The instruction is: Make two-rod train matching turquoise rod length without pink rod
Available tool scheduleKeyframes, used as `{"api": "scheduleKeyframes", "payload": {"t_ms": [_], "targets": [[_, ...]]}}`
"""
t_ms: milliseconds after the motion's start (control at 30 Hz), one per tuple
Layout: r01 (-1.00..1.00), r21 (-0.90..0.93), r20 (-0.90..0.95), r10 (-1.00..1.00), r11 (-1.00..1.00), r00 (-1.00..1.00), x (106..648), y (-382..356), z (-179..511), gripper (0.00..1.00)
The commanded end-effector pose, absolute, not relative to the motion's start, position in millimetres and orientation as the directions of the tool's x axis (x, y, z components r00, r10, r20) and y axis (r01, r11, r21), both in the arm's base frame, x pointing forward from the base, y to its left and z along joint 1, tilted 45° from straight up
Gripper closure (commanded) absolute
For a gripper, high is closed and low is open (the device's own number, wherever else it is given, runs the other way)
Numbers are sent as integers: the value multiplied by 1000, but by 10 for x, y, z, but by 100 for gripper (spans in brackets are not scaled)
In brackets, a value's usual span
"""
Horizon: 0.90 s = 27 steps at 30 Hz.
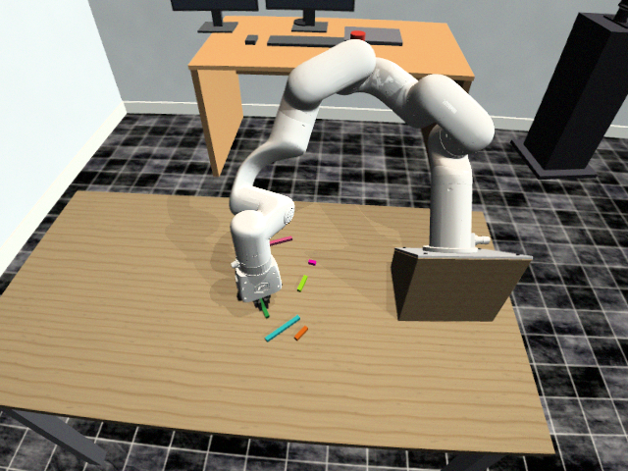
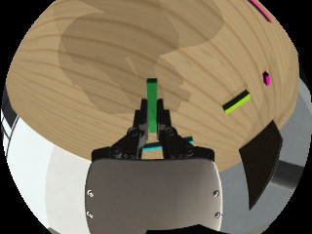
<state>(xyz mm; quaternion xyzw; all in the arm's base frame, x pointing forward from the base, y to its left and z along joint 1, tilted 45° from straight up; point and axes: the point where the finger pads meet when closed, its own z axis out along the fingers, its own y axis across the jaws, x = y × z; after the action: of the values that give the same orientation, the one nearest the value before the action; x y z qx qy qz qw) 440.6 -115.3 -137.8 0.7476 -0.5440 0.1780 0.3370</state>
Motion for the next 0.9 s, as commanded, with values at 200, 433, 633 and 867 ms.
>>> {"api": "scheduleKeyframes", "payload": {"t_ms": [200,433,633,867], "targets": [[-934,307,633,-693,-183,344,4421,-1144,-1370,96],[-934,307,633,-693,-183,344,4421,-1144,-1370,96],[-934,307,633,-693,-183,344,4422,-1141,-1366,96],[-934,307,633,-693,-183,344,4447,-958,-1180,96]]}}
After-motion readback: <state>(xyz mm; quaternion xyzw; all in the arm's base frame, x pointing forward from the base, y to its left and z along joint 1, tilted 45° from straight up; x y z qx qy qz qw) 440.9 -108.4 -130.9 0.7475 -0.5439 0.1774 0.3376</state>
